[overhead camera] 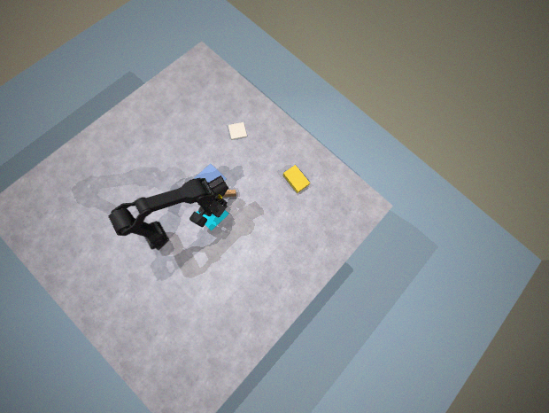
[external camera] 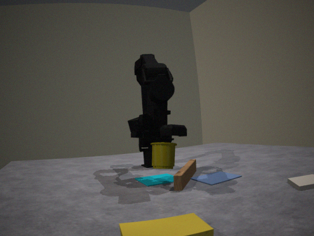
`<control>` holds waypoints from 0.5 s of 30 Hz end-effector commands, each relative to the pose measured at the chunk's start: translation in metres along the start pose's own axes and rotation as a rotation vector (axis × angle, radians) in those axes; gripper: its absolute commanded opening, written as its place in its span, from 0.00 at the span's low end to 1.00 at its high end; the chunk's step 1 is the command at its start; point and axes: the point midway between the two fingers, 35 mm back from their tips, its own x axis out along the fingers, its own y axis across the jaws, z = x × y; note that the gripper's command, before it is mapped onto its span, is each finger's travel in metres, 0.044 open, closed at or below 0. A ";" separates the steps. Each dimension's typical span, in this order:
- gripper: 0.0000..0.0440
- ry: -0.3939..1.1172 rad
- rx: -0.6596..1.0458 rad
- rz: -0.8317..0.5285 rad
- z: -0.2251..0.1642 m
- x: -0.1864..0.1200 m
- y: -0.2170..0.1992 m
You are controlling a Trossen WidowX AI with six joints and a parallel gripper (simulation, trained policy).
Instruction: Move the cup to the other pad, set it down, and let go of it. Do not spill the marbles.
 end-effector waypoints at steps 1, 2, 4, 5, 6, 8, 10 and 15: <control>0.03 -0.004 0.022 -0.005 -0.003 0.010 -0.010; 0.04 -0.003 0.025 -0.006 -0.004 0.012 -0.012; 0.05 -0.002 0.031 -0.010 -0.006 0.015 -0.015; 0.06 -0.002 0.034 -0.012 -0.007 0.017 -0.017; 0.07 -0.001 0.038 -0.015 -0.008 0.019 -0.019; 0.09 -0.001 0.045 -0.021 -0.009 0.022 -0.024; 0.11 0.000 0.052 -0.027 -0.011 0.024 -0.028; 0.22 -0.010 0.068 -0.016 -0.010 0.029 -0.032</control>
